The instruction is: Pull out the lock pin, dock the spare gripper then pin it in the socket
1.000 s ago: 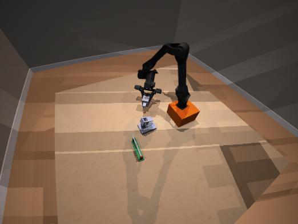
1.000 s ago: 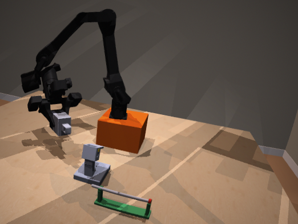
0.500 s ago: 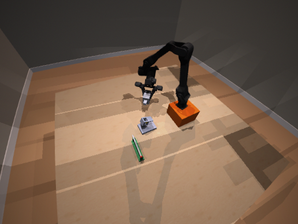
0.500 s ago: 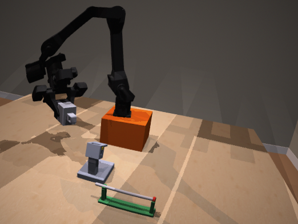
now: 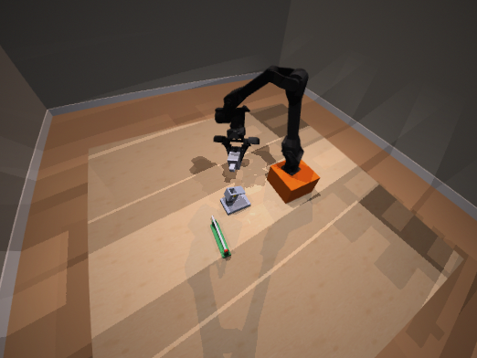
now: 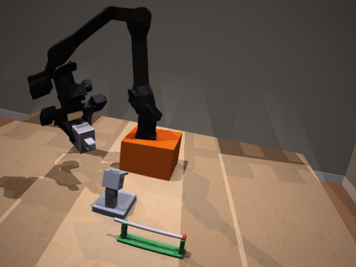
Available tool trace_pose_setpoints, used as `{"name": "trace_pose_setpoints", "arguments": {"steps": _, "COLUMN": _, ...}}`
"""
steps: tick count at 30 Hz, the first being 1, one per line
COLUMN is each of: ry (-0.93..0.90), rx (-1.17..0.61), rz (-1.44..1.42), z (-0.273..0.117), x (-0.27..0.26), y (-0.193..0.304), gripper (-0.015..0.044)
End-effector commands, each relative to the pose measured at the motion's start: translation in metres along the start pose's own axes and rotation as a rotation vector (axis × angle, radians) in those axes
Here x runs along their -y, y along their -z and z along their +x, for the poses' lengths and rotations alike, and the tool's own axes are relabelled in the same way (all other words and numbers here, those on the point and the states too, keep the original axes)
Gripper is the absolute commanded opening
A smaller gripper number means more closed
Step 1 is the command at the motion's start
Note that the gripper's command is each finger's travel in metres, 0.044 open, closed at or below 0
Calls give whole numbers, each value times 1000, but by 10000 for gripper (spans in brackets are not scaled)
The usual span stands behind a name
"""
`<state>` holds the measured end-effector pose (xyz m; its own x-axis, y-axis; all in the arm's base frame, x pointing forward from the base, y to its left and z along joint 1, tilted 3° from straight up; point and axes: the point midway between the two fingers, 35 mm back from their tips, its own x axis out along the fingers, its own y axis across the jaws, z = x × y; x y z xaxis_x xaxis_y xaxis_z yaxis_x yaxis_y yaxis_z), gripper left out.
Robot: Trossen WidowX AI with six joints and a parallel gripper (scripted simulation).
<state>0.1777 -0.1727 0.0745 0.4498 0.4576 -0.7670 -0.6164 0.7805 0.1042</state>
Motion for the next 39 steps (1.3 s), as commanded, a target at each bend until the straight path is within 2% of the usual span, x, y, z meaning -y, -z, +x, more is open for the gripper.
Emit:
{"name": "trace_pose_setpoints", "arguments": {"steps": 1, "ry": -38, "rx": -32, "rz": 42, "z": 3, "x": -1, "y": -10, "gripper": 0}}
{"name": "trace_pose_setpoints", "arguments": {"steps": 23, "ry": -154, "rx": -286, "rz": 250, "z": 24, "x": -11, "y": -47, "gripper": 0}}
{"name": "trace_pose_setpoints", "arguments": {"steps": 39, "ry": -142, "rx": -514, "rz": 441, "z": 34, "x": -23, "y": -74, "gripper": 0}}
